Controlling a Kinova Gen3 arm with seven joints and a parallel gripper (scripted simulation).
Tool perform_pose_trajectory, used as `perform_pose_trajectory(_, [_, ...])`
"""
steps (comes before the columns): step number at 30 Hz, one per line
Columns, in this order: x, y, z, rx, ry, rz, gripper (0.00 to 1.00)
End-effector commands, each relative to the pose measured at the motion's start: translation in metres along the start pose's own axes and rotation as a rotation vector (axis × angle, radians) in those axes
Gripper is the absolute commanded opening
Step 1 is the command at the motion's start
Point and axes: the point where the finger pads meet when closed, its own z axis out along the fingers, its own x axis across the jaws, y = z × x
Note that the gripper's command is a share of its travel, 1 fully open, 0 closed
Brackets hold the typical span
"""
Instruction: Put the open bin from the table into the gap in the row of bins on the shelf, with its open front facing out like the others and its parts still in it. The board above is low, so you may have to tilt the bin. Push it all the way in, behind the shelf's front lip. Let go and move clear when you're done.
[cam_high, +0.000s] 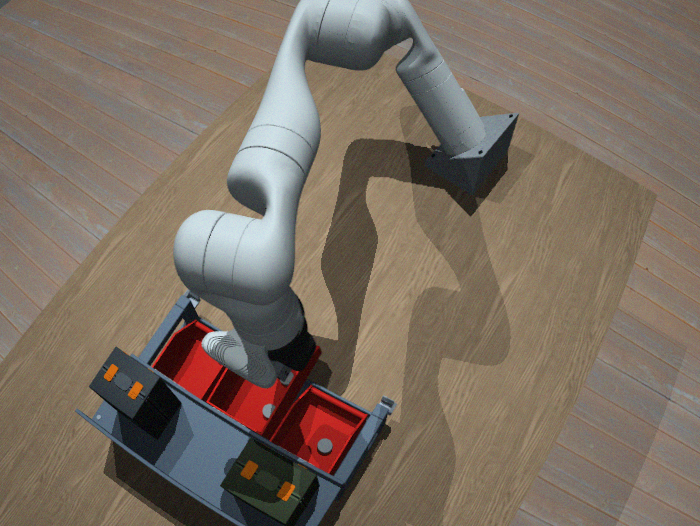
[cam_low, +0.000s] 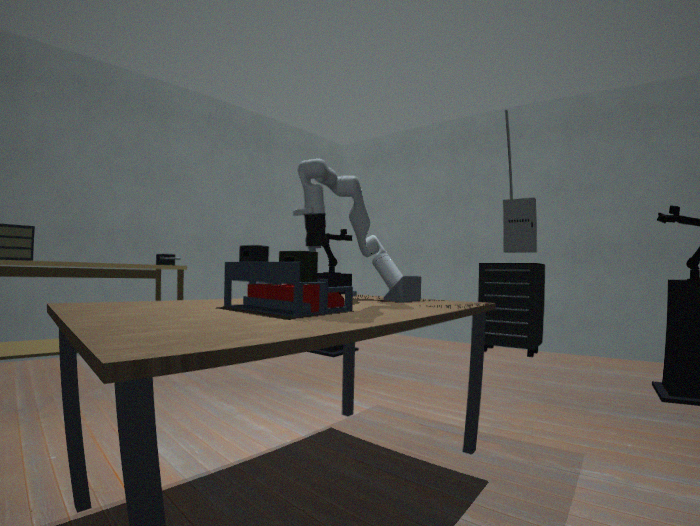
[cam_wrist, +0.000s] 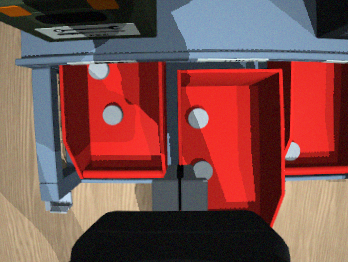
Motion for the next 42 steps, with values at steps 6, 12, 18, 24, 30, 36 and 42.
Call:
perform_pose_trajectory(6, [0.0,0.0,-0.002,0.003,-0.001,0.0,0.0])
perform_pose_trajectory(12, [0.0,0.0,-0.002,0.003,-0.001,-0.001,0.0])
perform_pose_trajectory(18, [0.001,0.0,-0.002,0.004,-0.001,-0.015,0.0])
perform_pose_trajectory(24, [0.004,0.001,-0.001,0.008,-0.001,-0.056,0.0])
perform_pose_trajectory(30, [0.01,0.004,0.0,0.015,-0.001,-0.132,0.0])
perform_pose_trajectory(36, [0.02,0.011,0.002,0.026,0.002,-0.275,0.0])
perform_pose_trajectory(42, [0.026,0.018,0.004,0.035,0.007,-0.401,0.0])
